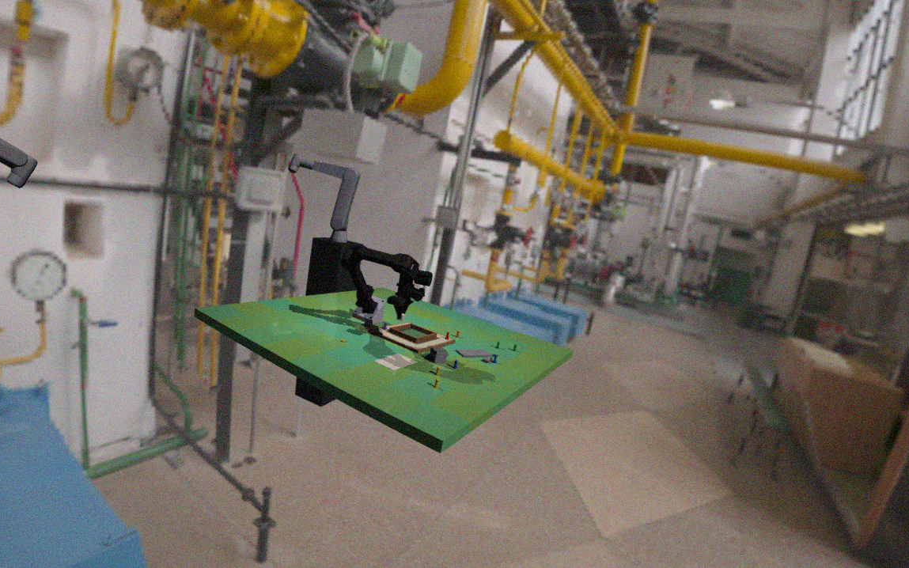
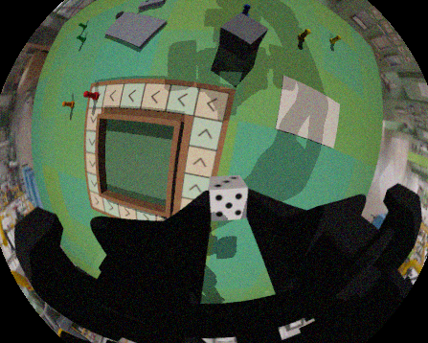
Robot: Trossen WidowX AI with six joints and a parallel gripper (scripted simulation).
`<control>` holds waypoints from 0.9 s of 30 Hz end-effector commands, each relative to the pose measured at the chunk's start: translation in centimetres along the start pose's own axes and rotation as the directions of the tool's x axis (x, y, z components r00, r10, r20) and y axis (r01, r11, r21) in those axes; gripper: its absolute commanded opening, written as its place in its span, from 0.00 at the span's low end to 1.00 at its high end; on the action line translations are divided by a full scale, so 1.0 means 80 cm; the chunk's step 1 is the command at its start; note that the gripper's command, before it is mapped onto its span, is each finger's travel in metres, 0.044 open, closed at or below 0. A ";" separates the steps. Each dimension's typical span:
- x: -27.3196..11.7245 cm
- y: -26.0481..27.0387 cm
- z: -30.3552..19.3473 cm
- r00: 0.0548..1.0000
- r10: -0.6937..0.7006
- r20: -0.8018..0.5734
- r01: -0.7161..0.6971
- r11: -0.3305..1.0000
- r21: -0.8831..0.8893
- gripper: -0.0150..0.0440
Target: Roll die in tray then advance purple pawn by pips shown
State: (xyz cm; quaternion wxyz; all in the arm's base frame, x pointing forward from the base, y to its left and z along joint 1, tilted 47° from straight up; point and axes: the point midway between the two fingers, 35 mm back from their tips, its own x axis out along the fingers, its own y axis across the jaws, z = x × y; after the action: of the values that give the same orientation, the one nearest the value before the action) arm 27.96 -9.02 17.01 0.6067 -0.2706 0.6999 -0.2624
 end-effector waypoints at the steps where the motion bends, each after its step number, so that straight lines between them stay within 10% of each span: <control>1: 0.003 0.021 0.006 1.000 0.005 0.000 -0.005 0.990 -0.143 0.25; 27: 0.031 0.142 0.019 1.000 -0.004 -0.012 -0.009 0.508 -0.861 0.25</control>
State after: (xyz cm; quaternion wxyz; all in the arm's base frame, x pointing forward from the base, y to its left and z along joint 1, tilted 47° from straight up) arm 28.68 -3.38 8.21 0.4168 -0.5118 0.7471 0.0778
